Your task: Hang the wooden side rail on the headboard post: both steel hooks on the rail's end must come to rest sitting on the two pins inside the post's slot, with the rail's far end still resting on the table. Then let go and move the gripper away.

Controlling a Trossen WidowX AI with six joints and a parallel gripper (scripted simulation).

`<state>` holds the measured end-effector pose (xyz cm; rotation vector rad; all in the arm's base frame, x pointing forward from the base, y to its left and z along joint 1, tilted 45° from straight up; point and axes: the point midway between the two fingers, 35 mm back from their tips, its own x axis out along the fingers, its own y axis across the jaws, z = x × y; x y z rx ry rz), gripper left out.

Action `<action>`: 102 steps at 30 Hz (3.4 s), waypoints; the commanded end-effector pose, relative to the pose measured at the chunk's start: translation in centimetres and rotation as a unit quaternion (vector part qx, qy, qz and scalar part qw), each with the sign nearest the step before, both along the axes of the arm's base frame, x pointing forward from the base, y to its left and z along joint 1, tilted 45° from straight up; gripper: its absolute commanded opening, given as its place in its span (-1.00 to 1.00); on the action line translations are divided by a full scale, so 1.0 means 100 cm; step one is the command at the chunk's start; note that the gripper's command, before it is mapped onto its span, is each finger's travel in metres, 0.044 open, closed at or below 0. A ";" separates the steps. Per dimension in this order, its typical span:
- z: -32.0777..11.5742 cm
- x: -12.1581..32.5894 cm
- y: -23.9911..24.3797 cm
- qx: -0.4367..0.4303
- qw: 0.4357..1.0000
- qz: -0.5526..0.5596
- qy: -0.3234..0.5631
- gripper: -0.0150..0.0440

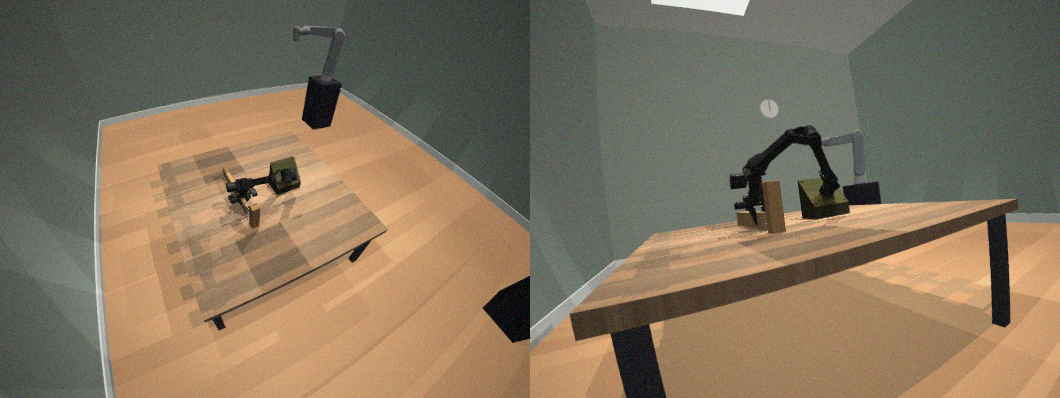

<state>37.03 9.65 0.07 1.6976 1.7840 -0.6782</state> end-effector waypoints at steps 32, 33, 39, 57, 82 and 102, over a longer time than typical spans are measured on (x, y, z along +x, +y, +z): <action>0.002 -0.003 -0.002 0.001 1.000 -0.005 0.009 -0.49; 0.002 -0.003 -0.002 0.001 1.000 -0.005 0.009 -0.49; 0.002 -0.003 -0.003 0.001 1.000 -0.005 0.009 -0.49; 0.005 -0.003 -0.005 0.001 1.000 -0.005 0.009 -0.49; 0.008 -0.003 -0.008 0.000 1.000 -0.005 0.009 -0.49; 0.010 -0.003 -0.010 0.000 1.000 -0.005 0.009 -0.49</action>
